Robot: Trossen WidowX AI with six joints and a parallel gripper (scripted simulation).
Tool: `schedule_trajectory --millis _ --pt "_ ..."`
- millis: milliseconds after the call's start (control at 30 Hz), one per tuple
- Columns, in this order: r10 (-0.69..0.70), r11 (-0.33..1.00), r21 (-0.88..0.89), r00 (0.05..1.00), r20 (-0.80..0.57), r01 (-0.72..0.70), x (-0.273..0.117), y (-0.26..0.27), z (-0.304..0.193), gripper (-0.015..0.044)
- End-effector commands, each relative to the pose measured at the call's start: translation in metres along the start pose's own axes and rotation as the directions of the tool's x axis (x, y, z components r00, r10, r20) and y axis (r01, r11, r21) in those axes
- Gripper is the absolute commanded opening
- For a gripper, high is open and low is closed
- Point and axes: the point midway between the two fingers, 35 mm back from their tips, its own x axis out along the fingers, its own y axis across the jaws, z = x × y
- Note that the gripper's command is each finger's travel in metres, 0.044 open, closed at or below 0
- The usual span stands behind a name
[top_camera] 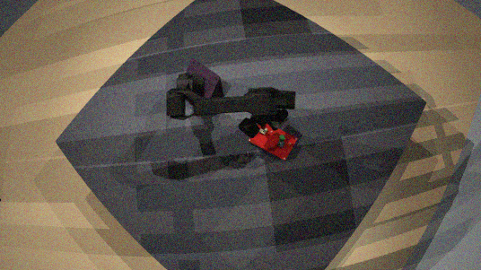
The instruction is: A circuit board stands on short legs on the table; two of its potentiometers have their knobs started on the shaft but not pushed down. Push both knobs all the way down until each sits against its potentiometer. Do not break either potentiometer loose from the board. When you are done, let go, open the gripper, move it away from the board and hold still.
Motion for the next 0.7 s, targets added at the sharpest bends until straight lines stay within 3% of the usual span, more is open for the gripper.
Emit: schedule_trajectory --millis 0,667 --pt "-0.003 1.0 -0.005 1.0 0.002 0.003 0.001 0.0 0.0 0.0" --pt "-0.004 1.0 -0.005 1.0 0.003 0.004 0.013 -0.001 0.0 0.0"
